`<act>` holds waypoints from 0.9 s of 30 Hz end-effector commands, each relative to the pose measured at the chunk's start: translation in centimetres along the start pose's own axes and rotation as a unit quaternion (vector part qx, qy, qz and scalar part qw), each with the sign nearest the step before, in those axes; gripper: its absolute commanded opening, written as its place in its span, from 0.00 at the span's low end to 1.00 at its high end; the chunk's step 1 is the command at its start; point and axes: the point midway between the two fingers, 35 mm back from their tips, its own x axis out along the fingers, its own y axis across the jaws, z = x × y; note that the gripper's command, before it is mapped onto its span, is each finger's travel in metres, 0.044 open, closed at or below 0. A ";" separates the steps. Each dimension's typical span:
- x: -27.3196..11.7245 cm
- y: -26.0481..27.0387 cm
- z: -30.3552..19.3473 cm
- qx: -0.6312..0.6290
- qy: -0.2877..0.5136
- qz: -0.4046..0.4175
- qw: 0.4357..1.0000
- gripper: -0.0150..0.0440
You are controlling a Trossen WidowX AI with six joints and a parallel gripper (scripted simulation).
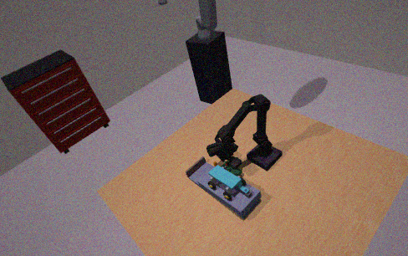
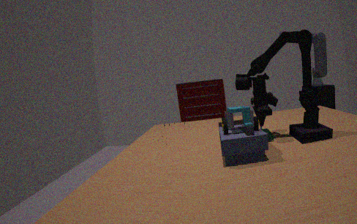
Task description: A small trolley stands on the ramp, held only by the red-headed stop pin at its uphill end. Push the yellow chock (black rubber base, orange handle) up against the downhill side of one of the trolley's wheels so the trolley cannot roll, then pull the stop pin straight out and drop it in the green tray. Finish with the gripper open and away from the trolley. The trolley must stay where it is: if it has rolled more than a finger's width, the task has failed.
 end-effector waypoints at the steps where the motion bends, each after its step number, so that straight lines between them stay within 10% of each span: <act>1: 0.1 -0.2 0.1 0.002 -0.002 0.002 1.000 0.58; 27: 0.5 -1.8 -0.1 0.002 -0.002 0.002 1.000 0.58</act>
